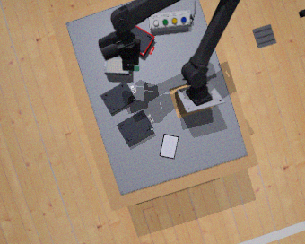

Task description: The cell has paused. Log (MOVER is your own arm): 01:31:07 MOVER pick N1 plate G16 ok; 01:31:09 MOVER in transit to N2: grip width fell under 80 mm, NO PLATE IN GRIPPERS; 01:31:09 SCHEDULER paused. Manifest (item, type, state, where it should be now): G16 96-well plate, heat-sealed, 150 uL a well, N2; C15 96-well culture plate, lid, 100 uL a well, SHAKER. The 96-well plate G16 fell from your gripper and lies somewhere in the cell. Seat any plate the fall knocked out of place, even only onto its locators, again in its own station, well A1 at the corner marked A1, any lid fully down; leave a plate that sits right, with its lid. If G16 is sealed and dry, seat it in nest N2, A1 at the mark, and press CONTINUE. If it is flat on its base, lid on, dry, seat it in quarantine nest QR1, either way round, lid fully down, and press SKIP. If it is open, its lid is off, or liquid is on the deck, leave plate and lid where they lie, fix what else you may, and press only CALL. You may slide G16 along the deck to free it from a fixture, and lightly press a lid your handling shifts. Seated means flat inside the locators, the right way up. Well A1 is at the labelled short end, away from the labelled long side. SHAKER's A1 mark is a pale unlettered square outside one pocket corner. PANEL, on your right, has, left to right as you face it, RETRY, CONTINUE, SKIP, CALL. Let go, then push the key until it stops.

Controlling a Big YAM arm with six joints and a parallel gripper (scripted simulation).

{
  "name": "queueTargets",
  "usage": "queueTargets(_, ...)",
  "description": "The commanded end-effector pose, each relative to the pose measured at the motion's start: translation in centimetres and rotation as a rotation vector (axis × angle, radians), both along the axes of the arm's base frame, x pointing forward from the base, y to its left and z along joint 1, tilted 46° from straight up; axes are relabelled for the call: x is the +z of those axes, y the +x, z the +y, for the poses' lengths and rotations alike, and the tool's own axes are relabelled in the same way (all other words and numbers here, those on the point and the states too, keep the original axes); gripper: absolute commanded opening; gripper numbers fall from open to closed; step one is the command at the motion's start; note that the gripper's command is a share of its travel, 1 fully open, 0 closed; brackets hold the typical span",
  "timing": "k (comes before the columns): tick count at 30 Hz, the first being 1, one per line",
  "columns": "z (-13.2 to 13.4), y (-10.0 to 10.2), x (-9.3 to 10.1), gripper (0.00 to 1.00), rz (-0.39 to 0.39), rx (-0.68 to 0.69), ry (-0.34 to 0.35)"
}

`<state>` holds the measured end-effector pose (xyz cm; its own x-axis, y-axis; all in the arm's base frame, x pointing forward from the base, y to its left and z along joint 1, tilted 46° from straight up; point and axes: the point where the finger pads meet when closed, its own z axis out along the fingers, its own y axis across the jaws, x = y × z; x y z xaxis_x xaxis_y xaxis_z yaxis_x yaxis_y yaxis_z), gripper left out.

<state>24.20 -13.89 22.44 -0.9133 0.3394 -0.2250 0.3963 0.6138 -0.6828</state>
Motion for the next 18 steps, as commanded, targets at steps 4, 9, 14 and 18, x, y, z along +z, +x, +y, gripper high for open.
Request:
queueTargets(4, 0.1, 0.1, 0.5, 1.0, -0.026, -0.012, -0.003)
queueTargets(9, -1.9, 0.6, -1.2, 1.0, 0.005, -0.018, -0.004)
queueTargets(14, -3.5, 1.7, -1.7, 1.0, 0.005, -0.018, -0.003)
queueTargets(18, -5.3, 4.0, -0.6, 1.0, -0.038, -0.018, -0.01)
